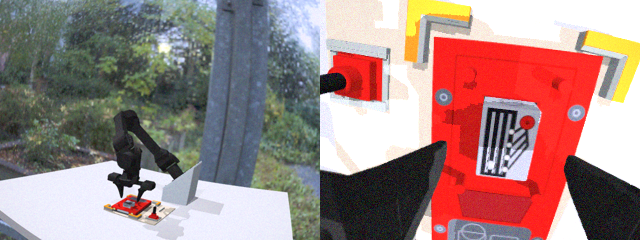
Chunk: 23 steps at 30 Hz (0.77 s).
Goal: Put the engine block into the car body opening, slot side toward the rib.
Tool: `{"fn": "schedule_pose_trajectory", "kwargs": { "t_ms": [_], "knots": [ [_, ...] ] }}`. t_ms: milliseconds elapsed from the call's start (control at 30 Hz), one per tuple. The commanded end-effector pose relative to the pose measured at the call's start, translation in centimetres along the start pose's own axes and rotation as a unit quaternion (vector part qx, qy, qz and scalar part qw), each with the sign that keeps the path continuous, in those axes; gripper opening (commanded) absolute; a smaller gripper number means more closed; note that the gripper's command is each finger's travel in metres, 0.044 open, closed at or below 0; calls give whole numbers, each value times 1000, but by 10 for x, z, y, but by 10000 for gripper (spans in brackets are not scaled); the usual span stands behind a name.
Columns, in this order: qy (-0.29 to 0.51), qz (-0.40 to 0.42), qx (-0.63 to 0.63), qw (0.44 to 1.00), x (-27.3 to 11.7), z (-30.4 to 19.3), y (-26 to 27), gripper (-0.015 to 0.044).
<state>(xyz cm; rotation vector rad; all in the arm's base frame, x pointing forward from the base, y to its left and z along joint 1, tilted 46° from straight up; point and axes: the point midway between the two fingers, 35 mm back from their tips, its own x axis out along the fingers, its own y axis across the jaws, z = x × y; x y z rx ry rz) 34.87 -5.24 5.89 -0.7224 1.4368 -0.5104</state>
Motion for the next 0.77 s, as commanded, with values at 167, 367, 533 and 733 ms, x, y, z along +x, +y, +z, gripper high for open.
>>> {"fn": "schedule_pose_trajectory", "kwargs": {
  "t_ms": [167,367,533,733],
  "knots": [
    [0,-1,2,1000,-1,0,-1,99],
    [0,-1,2,1000,-1,0,-1,0],
    [0,-1,2,1000,-1,0,-1,0],
    [0,-1,2,1000,-1,0,-1,0]
  ]
}}
